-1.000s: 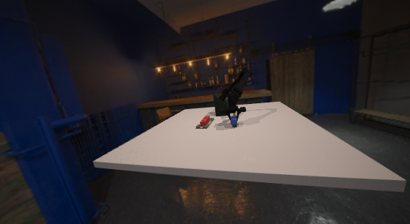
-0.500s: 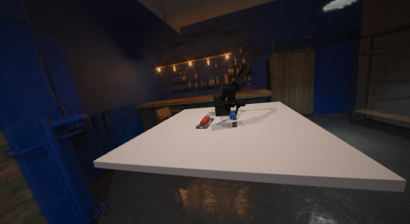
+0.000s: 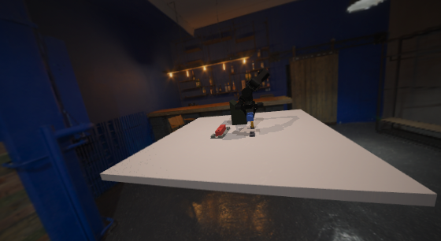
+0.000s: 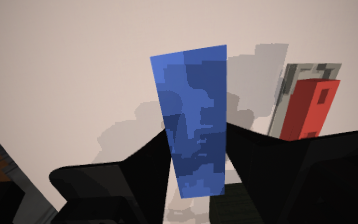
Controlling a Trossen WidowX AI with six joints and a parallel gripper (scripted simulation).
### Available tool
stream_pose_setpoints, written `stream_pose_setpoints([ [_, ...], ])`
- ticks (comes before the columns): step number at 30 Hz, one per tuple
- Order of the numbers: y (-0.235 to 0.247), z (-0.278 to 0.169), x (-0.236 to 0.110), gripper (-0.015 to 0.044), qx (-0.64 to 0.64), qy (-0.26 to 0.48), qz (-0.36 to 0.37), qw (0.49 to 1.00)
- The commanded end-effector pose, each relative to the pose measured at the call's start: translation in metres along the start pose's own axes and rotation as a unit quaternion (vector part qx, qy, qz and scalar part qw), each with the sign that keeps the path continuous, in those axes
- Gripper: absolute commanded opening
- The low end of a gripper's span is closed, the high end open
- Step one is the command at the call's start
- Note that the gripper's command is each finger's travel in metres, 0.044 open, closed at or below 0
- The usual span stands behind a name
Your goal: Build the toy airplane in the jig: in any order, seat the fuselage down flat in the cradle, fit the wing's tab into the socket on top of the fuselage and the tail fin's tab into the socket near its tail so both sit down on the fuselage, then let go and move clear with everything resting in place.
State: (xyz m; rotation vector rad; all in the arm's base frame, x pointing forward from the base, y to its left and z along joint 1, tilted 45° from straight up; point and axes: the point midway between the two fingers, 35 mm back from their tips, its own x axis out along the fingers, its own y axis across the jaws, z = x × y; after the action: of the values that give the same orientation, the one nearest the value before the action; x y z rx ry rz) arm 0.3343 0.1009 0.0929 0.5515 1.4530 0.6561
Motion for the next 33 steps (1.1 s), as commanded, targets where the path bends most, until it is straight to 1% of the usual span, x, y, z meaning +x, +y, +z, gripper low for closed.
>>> stream_pose_setpoints([
  [1, 0.004, 0.000, -0.013, 0.0000, -0.007, -0.002, 0.003, 1.000],
  [5, 0.005, -0.003, -0.023, 0.0000, -0.008, 0.000, 0.005, 1.000],
  [8, 0.003, -0.003, -0.024, 0.0000, -0.013, 0.000, 0.004, 1.000],
  [33, -0.078, -0.008, -0.015, 0.0000, -0.206, 0.000, -0.011, 0.979],
])
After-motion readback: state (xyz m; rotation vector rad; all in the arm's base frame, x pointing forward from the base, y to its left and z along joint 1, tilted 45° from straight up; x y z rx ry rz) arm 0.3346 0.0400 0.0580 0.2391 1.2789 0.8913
